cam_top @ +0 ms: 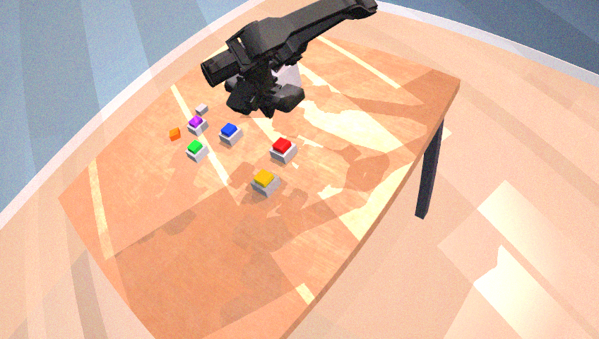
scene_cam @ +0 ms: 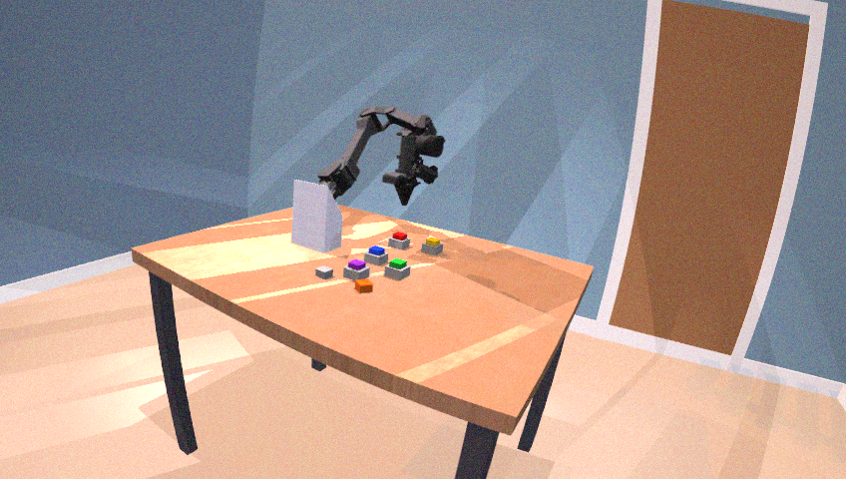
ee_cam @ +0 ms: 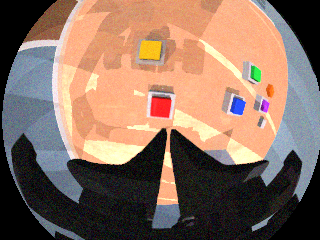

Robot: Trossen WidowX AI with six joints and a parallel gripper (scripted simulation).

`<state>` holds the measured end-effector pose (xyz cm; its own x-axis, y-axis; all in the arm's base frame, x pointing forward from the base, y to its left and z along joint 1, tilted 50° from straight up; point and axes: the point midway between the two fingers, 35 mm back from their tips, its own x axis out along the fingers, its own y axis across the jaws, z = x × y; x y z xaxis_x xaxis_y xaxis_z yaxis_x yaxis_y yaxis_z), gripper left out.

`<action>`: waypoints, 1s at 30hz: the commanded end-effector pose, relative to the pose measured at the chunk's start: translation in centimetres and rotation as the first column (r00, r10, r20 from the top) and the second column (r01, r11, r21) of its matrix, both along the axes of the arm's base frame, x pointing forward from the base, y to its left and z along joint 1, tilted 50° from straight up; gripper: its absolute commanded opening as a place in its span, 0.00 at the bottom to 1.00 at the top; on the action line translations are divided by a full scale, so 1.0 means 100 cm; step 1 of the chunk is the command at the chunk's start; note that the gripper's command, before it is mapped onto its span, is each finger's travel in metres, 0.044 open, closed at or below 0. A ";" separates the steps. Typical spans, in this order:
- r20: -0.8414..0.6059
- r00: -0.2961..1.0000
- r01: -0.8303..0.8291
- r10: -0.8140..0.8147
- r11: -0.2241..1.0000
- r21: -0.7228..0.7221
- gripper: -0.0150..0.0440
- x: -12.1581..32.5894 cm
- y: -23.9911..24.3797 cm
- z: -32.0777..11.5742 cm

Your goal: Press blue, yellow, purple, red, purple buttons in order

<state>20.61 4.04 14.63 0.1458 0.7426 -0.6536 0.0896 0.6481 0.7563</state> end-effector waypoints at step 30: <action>-0.010 1.000 0.005 -0.005 1.000 0.015 0.29 0.007 0.072 -0.054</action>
